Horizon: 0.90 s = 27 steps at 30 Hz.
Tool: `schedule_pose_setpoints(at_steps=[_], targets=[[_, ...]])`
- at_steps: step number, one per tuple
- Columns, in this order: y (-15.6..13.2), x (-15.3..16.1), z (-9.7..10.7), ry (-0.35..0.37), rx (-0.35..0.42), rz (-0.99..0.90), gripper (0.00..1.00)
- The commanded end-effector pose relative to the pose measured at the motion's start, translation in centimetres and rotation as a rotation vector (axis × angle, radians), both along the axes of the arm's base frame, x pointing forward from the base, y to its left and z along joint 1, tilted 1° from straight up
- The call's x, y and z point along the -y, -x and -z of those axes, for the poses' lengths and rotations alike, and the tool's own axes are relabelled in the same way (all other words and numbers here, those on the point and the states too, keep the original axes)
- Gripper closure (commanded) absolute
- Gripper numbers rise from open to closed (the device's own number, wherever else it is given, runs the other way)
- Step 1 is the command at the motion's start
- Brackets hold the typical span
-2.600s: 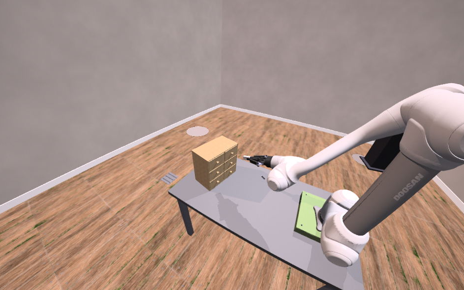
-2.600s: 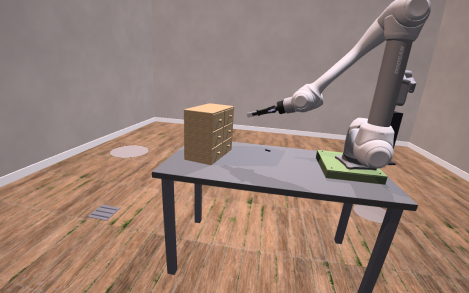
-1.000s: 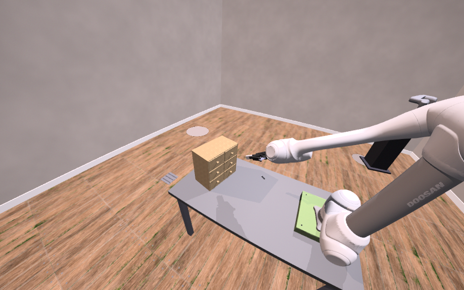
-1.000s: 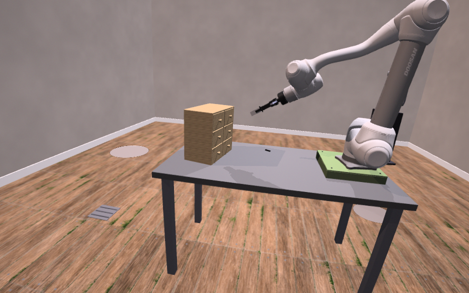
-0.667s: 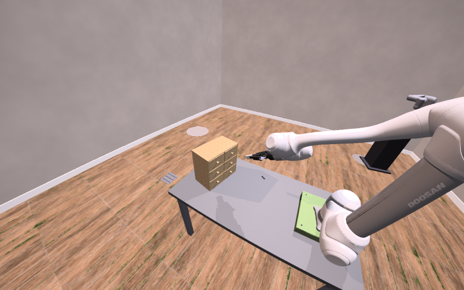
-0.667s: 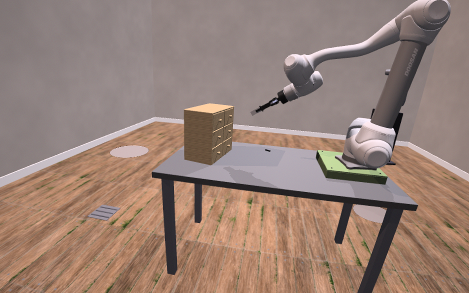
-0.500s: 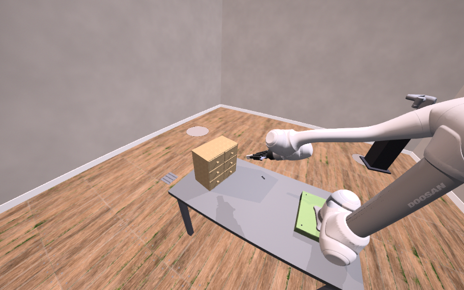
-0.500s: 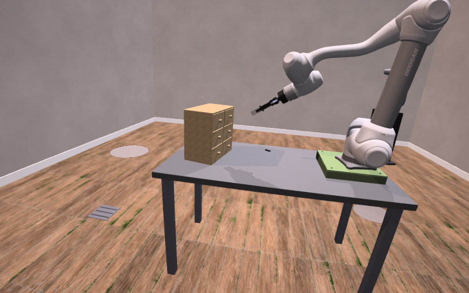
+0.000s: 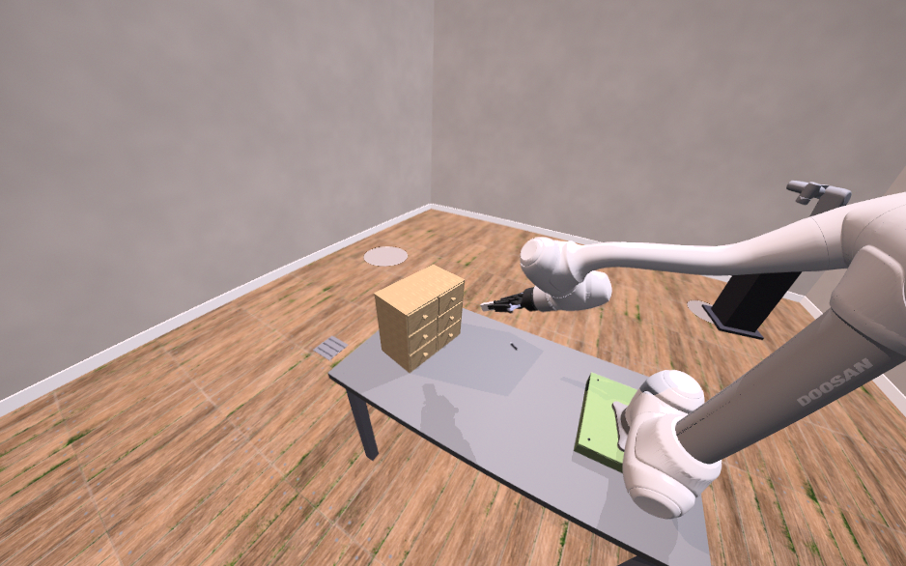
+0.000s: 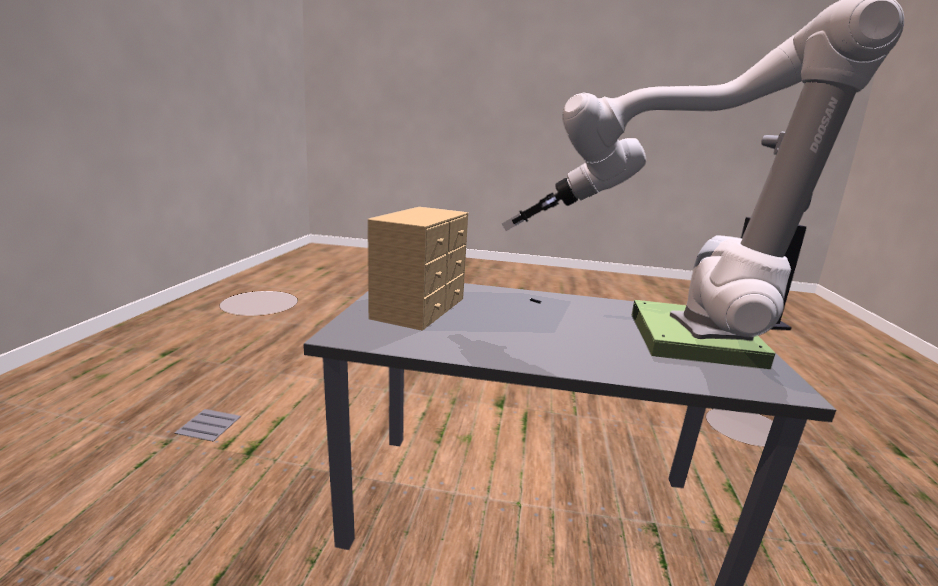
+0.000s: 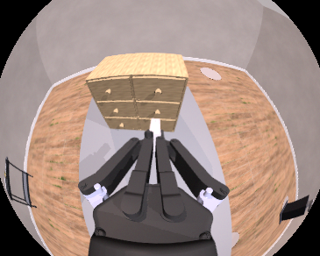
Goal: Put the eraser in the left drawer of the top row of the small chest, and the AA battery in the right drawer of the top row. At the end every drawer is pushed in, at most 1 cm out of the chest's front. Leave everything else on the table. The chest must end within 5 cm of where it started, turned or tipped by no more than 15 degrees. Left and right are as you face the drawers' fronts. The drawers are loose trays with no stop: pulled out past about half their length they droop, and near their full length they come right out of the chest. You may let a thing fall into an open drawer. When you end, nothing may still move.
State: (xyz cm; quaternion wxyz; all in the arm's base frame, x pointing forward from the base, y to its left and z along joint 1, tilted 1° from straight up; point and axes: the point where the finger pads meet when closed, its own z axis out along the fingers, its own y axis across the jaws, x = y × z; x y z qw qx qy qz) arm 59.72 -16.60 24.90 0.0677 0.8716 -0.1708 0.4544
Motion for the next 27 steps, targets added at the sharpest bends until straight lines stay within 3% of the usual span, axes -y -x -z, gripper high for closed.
schedule_pose_setpoints(at_steps=[1, 17, 25, 27], targets=[[0.1, 0.0, -0.2, 0.004, -0.042, 0.025, 1.0], [0.7, -0.4, -0.9, -0.033, -0.127, 0.019, 1.0], [2.4, -1.0, -2.7, -0.114, -0.331, 0.012, 1.0], [2.4, -1.0, -2.7, -0.114, -0.331, 0.012, 1.0]])
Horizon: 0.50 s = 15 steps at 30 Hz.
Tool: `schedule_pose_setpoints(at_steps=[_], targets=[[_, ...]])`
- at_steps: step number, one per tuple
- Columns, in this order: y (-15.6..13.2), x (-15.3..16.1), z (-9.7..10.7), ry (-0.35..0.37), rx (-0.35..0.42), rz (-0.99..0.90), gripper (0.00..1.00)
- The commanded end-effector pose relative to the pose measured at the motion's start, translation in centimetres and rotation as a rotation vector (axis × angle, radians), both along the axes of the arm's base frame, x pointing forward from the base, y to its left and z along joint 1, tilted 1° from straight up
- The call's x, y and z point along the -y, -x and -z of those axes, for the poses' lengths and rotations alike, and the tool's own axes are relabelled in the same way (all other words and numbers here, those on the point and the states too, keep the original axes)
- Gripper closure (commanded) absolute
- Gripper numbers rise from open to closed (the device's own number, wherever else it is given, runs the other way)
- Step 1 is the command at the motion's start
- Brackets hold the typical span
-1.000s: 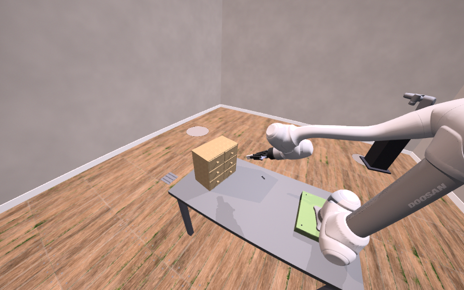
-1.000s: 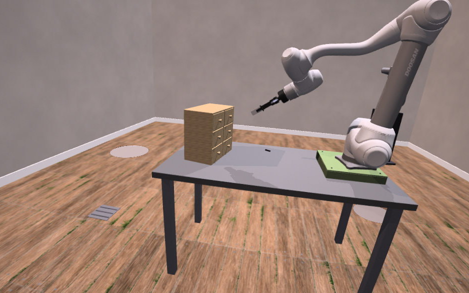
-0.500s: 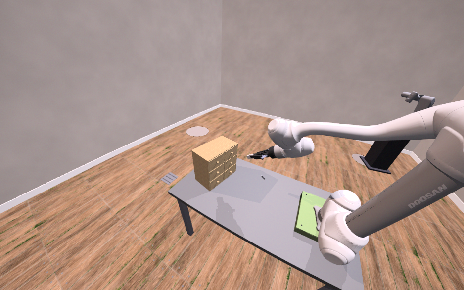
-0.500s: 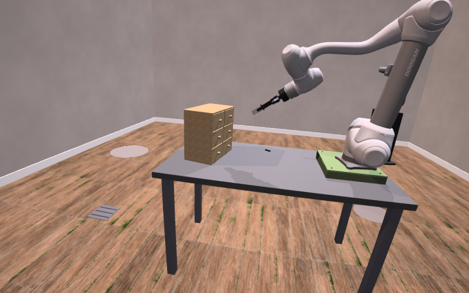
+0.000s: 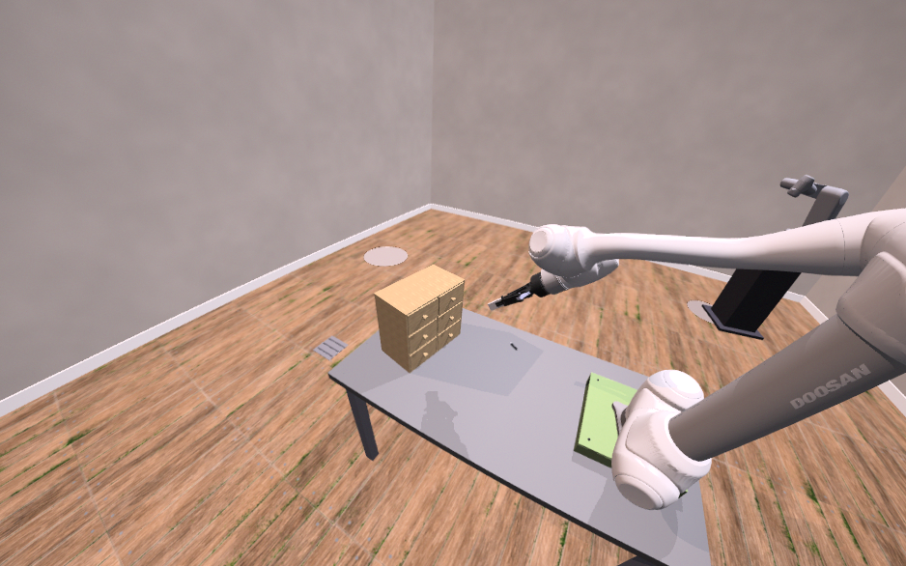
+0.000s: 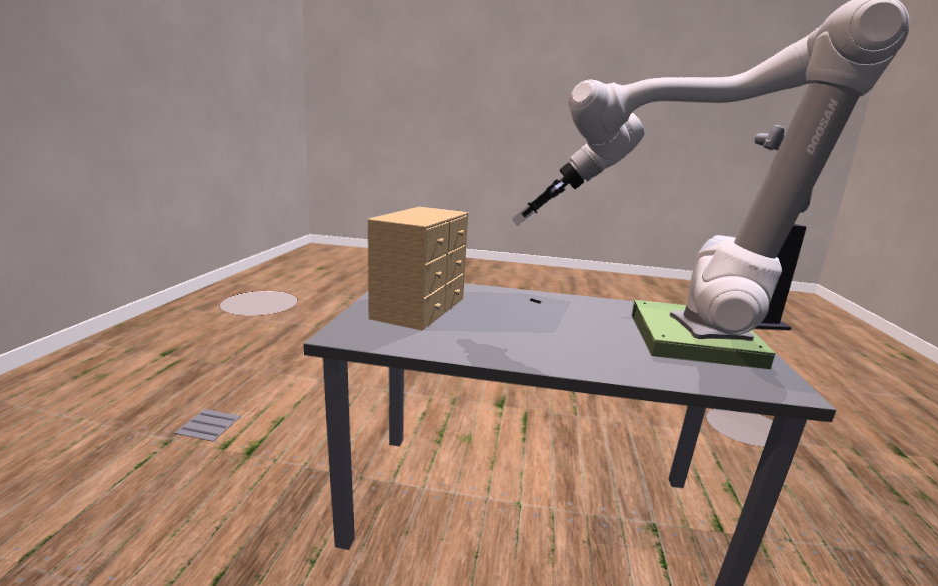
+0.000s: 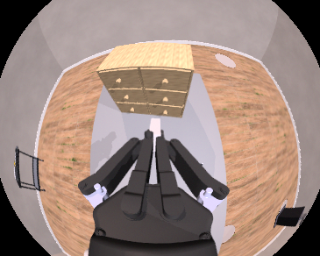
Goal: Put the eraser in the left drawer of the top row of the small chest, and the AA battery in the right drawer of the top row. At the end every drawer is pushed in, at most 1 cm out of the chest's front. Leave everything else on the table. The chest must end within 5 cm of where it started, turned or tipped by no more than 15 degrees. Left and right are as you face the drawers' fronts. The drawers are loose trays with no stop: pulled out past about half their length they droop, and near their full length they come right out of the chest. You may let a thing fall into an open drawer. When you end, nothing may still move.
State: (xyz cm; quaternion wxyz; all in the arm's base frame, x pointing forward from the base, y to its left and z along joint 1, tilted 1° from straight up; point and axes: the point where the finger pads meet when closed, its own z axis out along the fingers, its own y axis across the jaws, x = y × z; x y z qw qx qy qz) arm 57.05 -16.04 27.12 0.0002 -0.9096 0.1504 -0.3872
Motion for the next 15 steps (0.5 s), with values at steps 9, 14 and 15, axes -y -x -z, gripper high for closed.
schedule_pose_setpoints(at_steps=[9, 14, 15], targets=[[1.6, -1.2, -2.4, -0.047, -0.425, 0.081, 1.0], [2.4, -1.5, -3.3, -0.084, -0.529, 0.072, 1.0], [2.6, -1.6, -3.5, -0.091, -0.548, 0.07, 1.0]])
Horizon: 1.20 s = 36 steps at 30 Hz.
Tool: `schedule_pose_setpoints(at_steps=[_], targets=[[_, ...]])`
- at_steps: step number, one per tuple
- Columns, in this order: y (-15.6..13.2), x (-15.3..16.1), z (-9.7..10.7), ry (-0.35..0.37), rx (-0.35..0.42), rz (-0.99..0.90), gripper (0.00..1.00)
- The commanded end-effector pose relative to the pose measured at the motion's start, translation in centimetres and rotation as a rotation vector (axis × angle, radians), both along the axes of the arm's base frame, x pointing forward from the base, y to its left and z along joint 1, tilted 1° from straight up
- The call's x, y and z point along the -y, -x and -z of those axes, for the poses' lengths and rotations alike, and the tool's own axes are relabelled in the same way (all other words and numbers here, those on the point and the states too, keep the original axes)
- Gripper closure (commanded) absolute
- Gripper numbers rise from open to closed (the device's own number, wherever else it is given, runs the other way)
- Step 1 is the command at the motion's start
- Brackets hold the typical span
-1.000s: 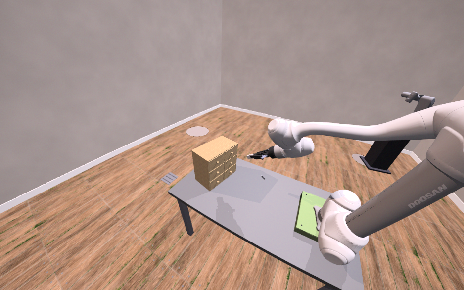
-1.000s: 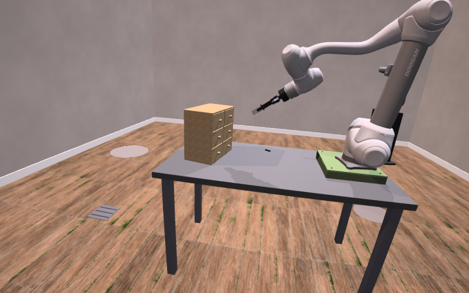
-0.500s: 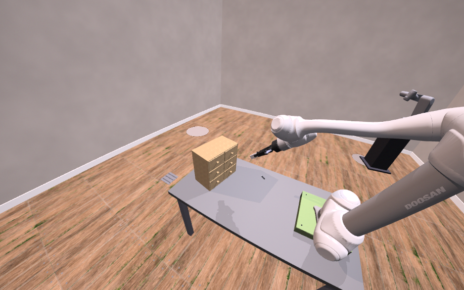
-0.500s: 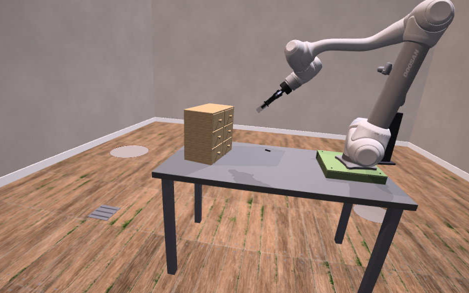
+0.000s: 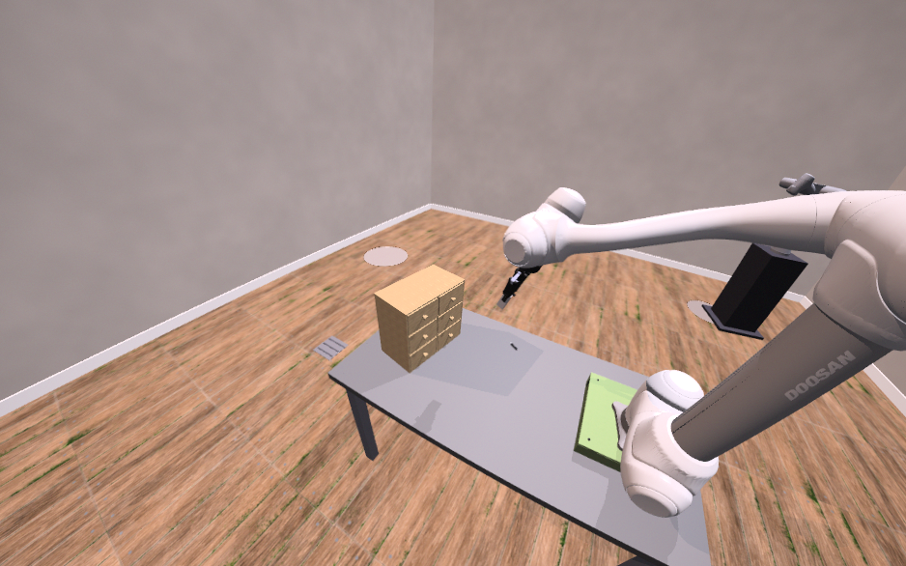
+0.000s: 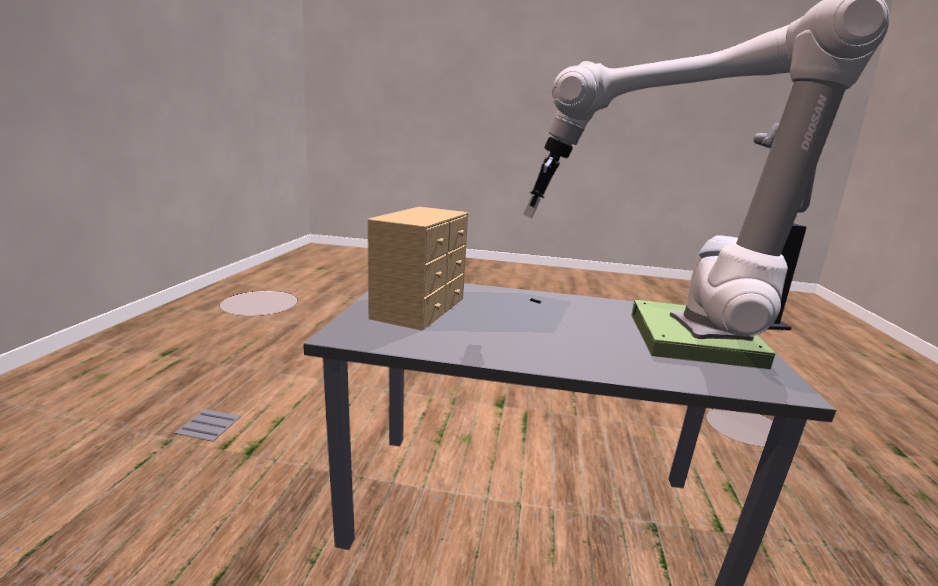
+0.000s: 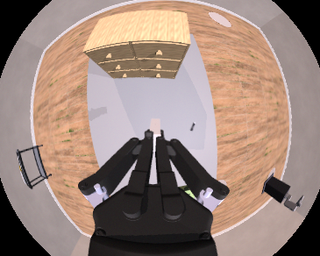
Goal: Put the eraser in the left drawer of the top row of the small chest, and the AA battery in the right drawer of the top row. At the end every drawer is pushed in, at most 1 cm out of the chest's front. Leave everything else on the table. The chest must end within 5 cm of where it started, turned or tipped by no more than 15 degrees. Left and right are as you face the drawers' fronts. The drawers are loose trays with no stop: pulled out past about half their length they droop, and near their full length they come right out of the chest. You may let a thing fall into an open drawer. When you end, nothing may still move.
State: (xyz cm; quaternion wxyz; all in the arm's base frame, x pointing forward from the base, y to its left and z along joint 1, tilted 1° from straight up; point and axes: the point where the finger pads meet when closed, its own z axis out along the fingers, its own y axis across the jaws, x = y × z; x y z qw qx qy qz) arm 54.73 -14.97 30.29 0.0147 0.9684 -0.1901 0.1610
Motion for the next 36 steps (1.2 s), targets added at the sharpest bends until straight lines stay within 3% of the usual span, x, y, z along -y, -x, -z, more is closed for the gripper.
schedule_pose_setpoints(at_steps=[1, 17, 36], targets=[[0.3, -0.5, -0.3, -0.02, -0.081, 0.005, 1.0], [1.9, -1.1, -2.0, -0.097, -0.27, 0.0, 1.0], [2.2, -1.3, -2.3, -0.113, -0.309, -0.001, 1.0]])
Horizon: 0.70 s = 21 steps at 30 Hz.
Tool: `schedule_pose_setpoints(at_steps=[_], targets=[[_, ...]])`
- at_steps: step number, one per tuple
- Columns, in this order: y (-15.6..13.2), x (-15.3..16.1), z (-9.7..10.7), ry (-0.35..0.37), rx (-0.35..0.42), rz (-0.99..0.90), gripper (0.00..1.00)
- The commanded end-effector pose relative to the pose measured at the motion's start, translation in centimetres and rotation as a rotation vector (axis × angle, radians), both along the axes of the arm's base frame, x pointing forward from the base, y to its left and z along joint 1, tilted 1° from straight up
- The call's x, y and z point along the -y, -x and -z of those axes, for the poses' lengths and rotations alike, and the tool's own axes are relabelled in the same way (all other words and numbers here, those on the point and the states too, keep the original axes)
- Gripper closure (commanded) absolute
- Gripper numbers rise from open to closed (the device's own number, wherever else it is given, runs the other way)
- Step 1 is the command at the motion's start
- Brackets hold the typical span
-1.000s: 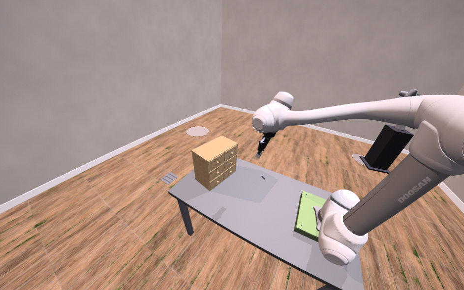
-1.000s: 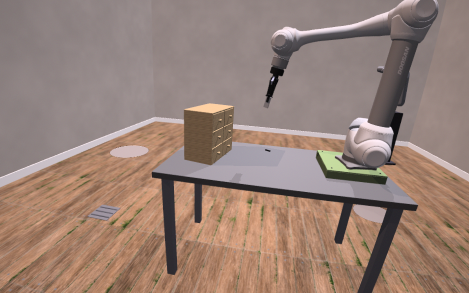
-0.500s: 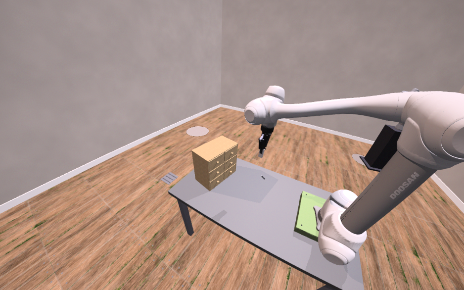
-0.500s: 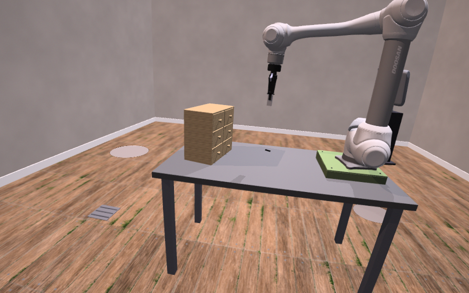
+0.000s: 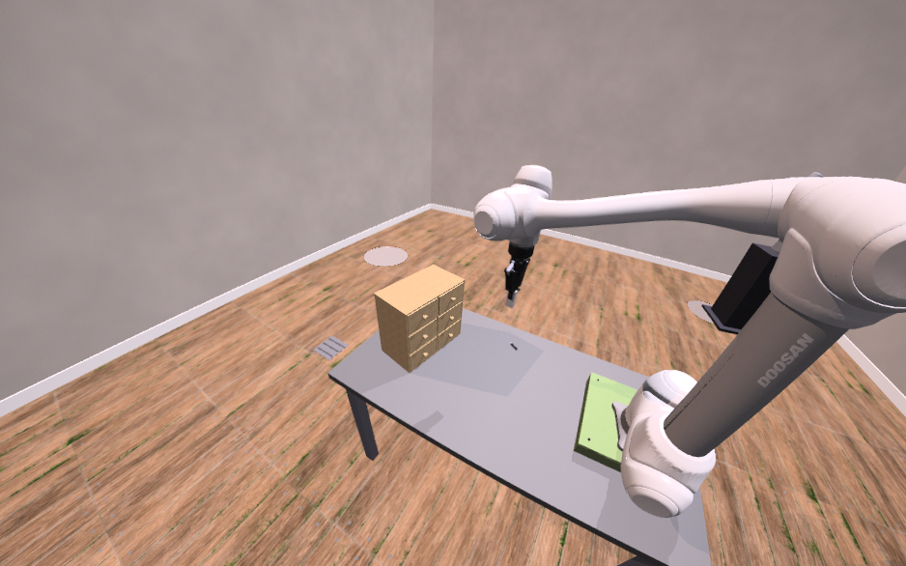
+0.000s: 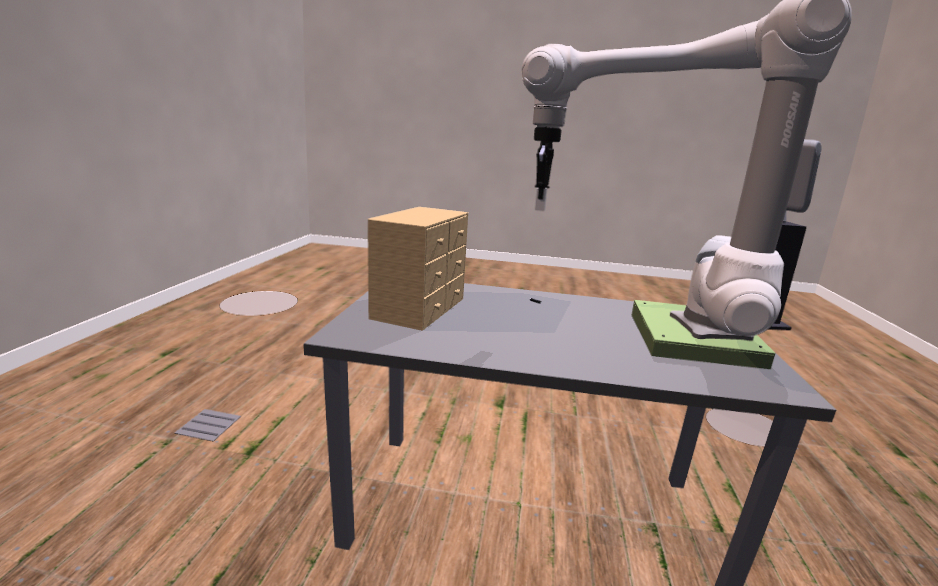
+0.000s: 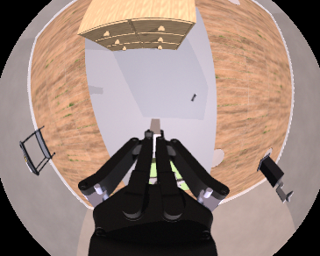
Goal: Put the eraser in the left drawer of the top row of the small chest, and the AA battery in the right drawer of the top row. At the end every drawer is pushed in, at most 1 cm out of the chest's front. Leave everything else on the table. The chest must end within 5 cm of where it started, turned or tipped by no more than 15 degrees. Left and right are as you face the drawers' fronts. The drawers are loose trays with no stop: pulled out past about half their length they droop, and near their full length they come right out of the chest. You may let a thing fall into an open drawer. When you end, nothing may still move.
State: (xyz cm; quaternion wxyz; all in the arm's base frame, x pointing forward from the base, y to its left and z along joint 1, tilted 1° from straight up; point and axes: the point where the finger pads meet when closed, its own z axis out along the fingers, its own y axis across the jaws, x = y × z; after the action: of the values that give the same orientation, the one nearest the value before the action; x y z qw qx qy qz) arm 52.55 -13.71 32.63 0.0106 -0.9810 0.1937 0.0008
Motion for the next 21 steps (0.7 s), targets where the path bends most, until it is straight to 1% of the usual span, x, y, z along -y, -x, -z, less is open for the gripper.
schedule_pose_setpoints(at_steps=[1, 10, 11, 21], targets=[[0.0, 0.0, -0.01, 0.0, 0.0, 0.0, 1.0], [0.0, 0.0, -0.01, 0.0, 0.0, 0.0, 1.0], [0.0, 0.0, -0.01, 0.0, 0.0, 0.0, 0.0], [0.0, 0.0, -0.01, 0.0, 0.0, 0.0, 0.0]])
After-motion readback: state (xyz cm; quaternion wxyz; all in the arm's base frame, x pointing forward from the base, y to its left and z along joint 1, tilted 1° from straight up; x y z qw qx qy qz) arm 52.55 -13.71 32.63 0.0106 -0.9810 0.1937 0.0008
